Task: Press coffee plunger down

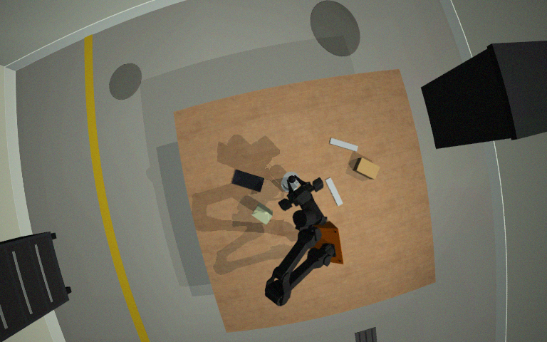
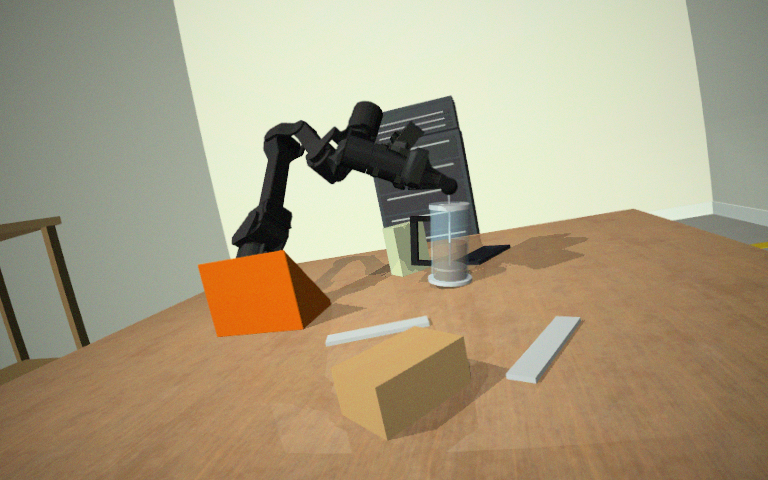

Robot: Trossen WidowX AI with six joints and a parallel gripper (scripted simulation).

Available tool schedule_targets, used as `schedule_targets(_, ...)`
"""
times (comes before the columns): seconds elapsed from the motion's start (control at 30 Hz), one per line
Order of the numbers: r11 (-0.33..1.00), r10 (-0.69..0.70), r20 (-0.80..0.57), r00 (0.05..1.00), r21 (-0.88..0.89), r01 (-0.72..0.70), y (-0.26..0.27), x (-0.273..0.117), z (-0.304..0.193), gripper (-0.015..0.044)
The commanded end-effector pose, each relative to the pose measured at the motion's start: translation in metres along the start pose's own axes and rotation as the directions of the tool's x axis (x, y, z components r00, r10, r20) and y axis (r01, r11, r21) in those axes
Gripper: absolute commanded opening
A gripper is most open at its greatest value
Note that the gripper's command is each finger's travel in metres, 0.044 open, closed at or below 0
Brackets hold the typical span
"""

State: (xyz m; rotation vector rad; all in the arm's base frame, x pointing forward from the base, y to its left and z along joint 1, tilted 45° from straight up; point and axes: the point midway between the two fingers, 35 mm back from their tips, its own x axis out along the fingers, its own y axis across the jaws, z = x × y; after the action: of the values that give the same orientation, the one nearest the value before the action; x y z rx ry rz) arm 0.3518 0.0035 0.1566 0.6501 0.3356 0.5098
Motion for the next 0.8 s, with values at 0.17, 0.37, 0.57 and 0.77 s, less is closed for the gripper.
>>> schedule_targets(0.17,1.0,0.005,-0.013,1.0,0.01,-0.005,-0.0004,0.002,-0.0031,0.0124)
schedule_targets(0.37,1.0,0.002,-0.003,1.0,0.002,-0.002,-0.0006,0.0008,-0.0002,0.0124)
schedule_targets(0.57,1.0,0.002,-0.003,1.0,0.002,-0.002,-0.0006,0.0008,-0.0002,0.0124)
schedule_targets(0.77,1.0,0.002,-0.003,1.0,0.002,-0.002,-0.0006,0.0008,-0.0002,0.0255)
